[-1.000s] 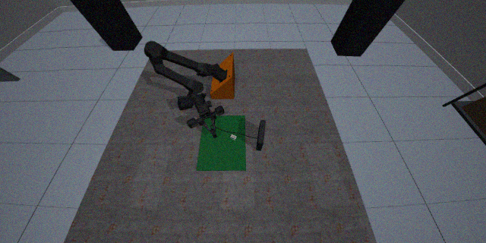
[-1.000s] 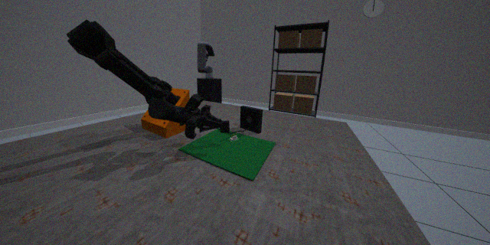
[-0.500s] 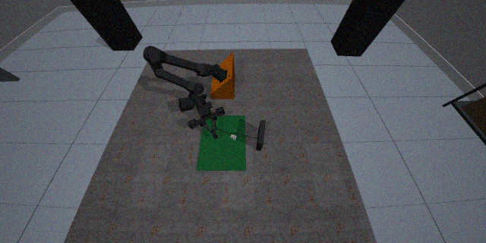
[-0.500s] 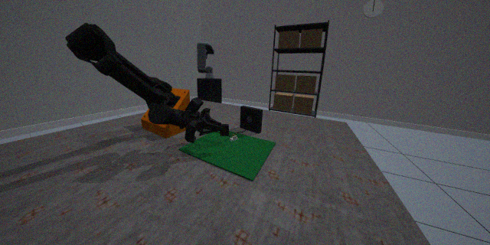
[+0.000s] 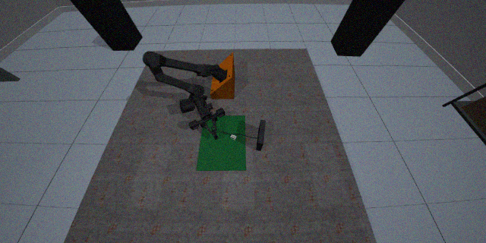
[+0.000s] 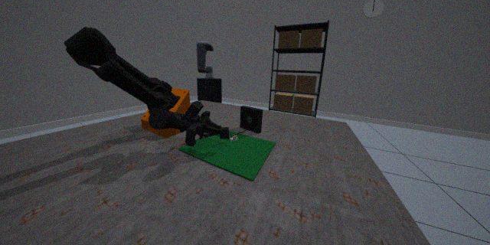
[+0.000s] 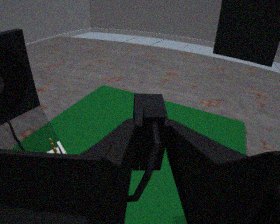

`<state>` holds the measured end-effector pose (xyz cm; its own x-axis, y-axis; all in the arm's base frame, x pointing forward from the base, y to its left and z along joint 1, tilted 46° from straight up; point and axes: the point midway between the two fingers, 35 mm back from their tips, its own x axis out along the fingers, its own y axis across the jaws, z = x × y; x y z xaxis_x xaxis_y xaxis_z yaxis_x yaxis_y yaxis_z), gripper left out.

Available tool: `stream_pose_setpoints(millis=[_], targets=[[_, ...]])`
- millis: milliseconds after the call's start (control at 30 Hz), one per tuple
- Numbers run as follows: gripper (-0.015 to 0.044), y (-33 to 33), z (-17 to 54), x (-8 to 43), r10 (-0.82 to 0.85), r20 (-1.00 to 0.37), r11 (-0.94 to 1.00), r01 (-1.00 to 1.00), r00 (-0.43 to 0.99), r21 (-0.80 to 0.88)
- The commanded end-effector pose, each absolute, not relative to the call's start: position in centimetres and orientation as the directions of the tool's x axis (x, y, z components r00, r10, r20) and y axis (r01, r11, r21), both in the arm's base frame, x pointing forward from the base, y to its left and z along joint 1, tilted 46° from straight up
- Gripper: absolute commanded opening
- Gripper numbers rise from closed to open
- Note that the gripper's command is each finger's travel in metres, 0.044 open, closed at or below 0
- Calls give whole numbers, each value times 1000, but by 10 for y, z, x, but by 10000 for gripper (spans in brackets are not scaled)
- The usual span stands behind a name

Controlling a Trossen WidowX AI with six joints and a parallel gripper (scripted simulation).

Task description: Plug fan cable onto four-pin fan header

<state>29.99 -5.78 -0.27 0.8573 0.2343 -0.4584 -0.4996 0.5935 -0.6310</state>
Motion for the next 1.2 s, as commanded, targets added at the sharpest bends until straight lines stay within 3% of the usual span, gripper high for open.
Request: stream_pose_setpoints(millis=[0, 1167], targets=[[0, -61, -4, 302, 238, -453, 588, -498, 859, -637], [0, -81, -25, 301, 238, -454, 588, -499, 859, -636]])
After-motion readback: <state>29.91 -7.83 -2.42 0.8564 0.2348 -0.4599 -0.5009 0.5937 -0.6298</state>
